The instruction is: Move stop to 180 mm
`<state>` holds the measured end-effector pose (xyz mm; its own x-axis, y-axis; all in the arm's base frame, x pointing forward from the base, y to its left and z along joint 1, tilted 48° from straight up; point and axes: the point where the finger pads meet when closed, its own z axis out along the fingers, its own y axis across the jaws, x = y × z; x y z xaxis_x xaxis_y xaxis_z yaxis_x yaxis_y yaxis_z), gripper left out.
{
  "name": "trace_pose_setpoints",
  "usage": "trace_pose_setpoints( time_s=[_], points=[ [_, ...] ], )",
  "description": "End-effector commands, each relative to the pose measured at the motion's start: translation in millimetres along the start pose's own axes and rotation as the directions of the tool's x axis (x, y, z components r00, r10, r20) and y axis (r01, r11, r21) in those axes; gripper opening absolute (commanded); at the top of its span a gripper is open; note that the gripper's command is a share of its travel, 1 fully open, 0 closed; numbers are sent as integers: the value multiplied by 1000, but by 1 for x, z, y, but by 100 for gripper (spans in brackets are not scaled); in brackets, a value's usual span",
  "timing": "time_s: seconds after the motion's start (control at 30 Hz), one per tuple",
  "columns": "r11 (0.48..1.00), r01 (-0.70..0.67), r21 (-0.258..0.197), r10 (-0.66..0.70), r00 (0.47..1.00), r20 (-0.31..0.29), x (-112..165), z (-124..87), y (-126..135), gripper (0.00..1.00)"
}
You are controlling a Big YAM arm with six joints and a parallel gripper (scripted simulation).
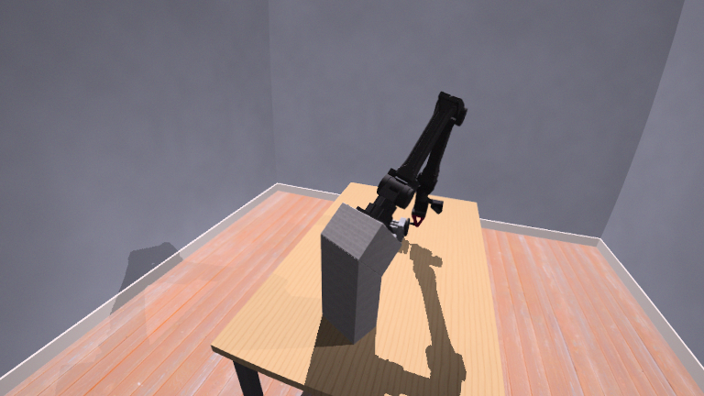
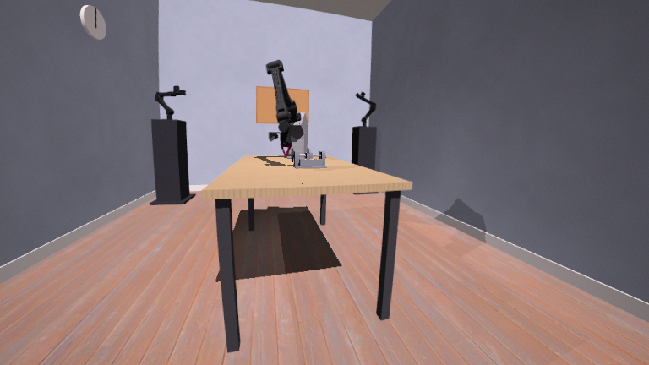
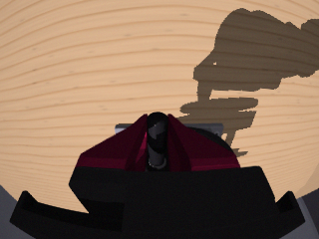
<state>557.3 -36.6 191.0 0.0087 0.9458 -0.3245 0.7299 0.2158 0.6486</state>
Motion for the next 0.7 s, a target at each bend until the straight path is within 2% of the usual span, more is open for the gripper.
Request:
trace_pose_setpoints(
  time_s=[0.0,0.1,0.13,0.67],
  points=[
    [998,-7,-58,7,1000,-2,2,-39,16,6],
    [998,-7,-58,7,1000,-2,2,-41,14,6],
    [996,-11,-88,11,1000,2,-3,-49,31,6],
    [997,4,-73,-4,1000,1,-1,-50,-10,6]
  ],
)
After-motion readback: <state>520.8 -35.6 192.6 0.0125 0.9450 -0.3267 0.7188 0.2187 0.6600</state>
